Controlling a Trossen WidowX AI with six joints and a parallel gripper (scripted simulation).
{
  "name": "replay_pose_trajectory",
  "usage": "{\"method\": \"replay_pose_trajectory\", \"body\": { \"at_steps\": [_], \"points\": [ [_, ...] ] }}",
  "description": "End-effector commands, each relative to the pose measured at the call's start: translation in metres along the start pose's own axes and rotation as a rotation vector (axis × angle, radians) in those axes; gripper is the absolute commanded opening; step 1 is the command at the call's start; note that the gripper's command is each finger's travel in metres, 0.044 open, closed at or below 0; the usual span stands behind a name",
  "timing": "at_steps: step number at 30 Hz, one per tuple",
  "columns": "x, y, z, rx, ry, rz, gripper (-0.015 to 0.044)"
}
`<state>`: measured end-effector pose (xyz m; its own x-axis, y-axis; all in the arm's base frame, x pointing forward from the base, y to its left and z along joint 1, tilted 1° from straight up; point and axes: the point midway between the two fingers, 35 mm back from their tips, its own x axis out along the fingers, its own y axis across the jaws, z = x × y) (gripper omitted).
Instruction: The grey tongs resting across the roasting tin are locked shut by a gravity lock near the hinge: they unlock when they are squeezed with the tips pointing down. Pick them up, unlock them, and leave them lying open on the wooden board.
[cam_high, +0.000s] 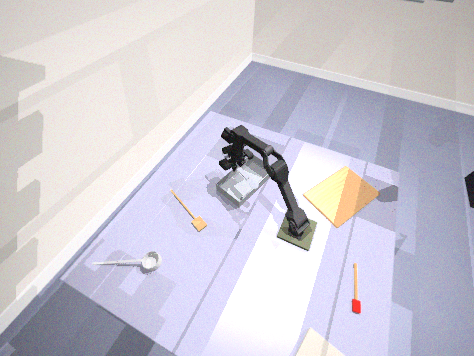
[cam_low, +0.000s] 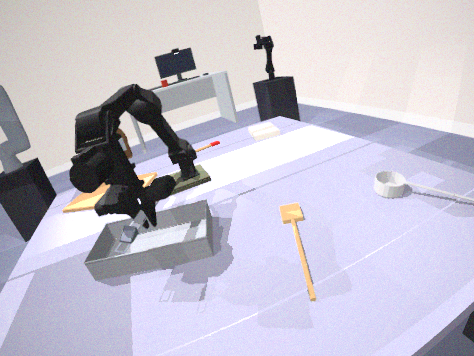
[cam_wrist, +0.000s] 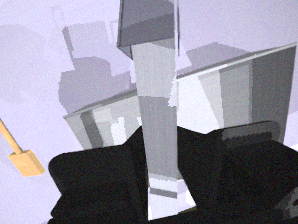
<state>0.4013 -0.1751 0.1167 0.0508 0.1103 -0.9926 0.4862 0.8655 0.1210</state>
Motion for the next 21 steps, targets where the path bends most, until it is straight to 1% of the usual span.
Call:
{"method": "replay_pose_trajectory", "body": {
  "at_steps": [1, 12, 16, 21],
  "points": [
    [-0.008, -0.001, 0.002, 0.004, -0.028, -0.093, -0.015],
    [-0.005, -0.006, 0.001, 0.009, -0.018, -0.107, -0.015],
    [-0.01, -0.021, 0.001, 0.042, -0.023, -0.111, -0.015],
    [-0.02, -0.056, -0.002, 0.119, -0.03, -0.11, -0.015]
  ]
}}
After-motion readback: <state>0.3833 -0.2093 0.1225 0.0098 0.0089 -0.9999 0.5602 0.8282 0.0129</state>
